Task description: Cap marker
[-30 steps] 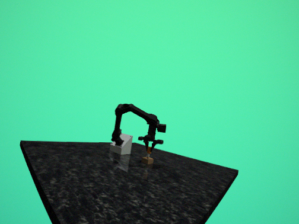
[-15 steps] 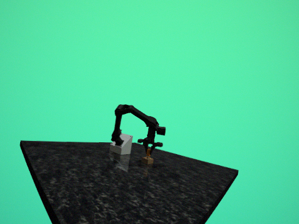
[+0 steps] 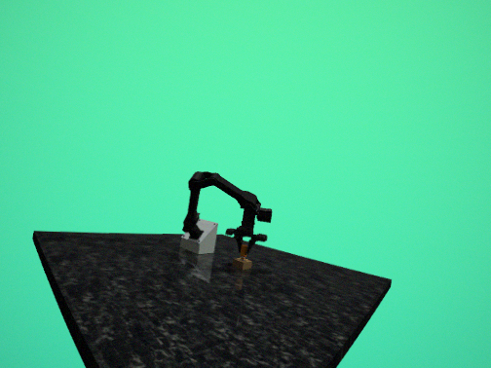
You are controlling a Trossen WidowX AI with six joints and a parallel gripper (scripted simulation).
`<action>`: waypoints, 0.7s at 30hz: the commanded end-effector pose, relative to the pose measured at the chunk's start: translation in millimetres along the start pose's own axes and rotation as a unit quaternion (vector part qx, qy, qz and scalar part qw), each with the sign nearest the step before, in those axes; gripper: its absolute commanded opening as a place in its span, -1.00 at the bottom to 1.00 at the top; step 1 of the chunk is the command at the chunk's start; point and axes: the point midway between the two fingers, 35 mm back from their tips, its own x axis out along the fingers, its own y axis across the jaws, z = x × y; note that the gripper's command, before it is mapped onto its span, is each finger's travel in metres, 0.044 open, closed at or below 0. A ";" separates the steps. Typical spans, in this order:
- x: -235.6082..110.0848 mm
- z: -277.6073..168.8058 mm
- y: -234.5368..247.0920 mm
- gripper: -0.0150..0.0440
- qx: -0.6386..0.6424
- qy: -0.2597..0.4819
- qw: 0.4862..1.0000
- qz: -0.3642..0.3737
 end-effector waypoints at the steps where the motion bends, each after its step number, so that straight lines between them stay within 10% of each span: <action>1: 0.0 0.0 0.0 0.40 0.000 0.000 1.000 0.000; 8: 0.0 0.0 0.0 1.00 0.000 0.000 1.000 0.000; 21: -74.6 -0.8 0.0 0.82 -0.030 0.001 1.000 0.000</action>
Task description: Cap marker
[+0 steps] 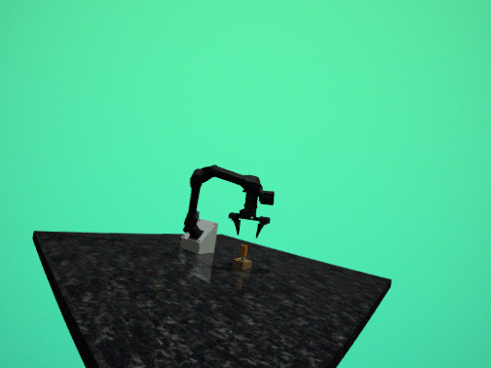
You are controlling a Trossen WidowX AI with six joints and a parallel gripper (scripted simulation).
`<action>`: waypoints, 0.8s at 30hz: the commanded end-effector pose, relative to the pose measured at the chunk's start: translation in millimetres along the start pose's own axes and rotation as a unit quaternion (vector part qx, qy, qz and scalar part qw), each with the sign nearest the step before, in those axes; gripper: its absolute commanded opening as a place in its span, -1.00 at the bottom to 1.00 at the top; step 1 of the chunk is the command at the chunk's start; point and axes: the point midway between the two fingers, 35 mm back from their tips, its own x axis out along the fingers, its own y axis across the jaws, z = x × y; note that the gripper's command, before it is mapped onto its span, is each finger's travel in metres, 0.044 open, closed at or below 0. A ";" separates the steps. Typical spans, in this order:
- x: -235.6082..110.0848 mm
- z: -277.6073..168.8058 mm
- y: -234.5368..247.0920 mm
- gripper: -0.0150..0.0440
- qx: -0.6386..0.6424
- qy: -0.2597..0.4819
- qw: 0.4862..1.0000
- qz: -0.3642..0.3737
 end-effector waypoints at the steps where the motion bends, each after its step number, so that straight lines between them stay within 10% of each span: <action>1: 2.5 2.0 -2.8 0.73 -0.058 0.002 0.998 -0.011; 15: 11.5 -0.2 -5.6 -0.49 -0.559 0.006 0.829 -0.009; 24: 11.8 -0.2 -5.6 -0.49 -0.559 0.006 0.829 -0.009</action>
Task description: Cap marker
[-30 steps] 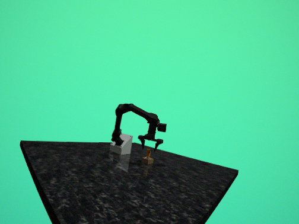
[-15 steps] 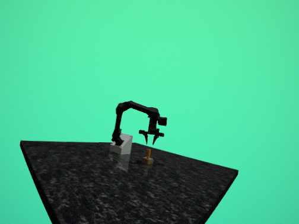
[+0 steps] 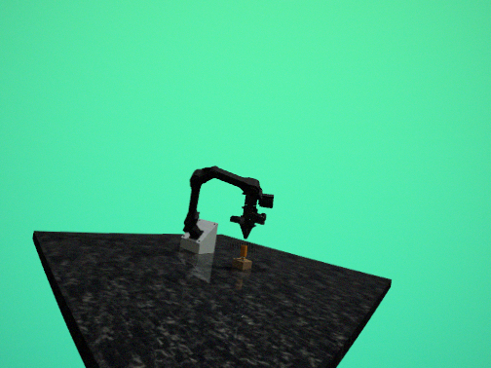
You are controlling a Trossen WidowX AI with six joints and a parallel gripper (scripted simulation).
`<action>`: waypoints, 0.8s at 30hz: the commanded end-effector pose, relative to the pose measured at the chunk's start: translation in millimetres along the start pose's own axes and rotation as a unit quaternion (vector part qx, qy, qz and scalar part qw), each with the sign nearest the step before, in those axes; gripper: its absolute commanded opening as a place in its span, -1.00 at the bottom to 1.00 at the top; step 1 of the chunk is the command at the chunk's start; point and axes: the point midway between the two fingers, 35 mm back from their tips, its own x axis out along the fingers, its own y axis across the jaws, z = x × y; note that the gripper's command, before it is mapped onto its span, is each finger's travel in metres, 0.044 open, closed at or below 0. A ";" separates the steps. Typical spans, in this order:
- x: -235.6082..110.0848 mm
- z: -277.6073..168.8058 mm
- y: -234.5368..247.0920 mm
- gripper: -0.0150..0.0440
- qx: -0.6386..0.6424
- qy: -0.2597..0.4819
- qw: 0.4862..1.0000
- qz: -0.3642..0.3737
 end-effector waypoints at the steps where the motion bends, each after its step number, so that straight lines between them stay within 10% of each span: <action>1: 1.5 0.1 -0.5 -0.49 -0.009 0.000 1.000 0.000; 24: 33.8 0.2 -0.8 -0.49 -0.008 0.000 1.000 -0.001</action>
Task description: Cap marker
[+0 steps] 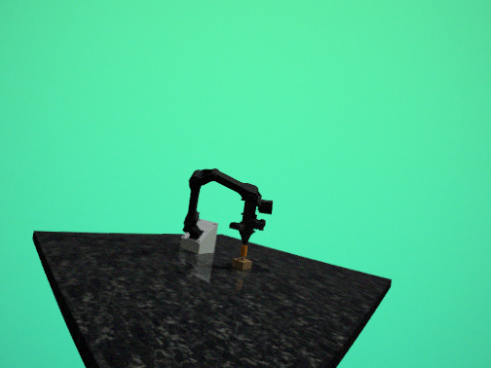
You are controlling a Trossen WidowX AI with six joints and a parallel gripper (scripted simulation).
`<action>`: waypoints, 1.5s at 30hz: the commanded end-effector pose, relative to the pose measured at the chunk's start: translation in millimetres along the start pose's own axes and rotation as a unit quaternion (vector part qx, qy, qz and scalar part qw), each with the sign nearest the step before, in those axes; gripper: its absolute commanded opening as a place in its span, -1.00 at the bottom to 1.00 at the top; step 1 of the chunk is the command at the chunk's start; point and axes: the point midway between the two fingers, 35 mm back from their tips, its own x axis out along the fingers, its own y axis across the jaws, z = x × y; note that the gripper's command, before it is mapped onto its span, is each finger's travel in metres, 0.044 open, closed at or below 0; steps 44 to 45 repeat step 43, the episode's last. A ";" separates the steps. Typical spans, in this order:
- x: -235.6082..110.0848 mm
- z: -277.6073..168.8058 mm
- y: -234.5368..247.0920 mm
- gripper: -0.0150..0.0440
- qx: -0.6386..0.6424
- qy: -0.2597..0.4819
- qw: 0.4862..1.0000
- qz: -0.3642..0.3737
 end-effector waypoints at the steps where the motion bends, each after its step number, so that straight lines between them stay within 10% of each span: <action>1: 7.0 -0.3 -1.3 -0.49 -0.001 0.001 1.000 -0.002; 14: 4.8 1.7 0.6 -0.49 0.000 -0.005 1.000 0.000; 26: -82.5 1.5 1.2 -0.49 -0.001 -0.004 1.000 0.001; 45: -82.5 1.5 1.2 1.00 -0.001 -0.004 1.000 0.001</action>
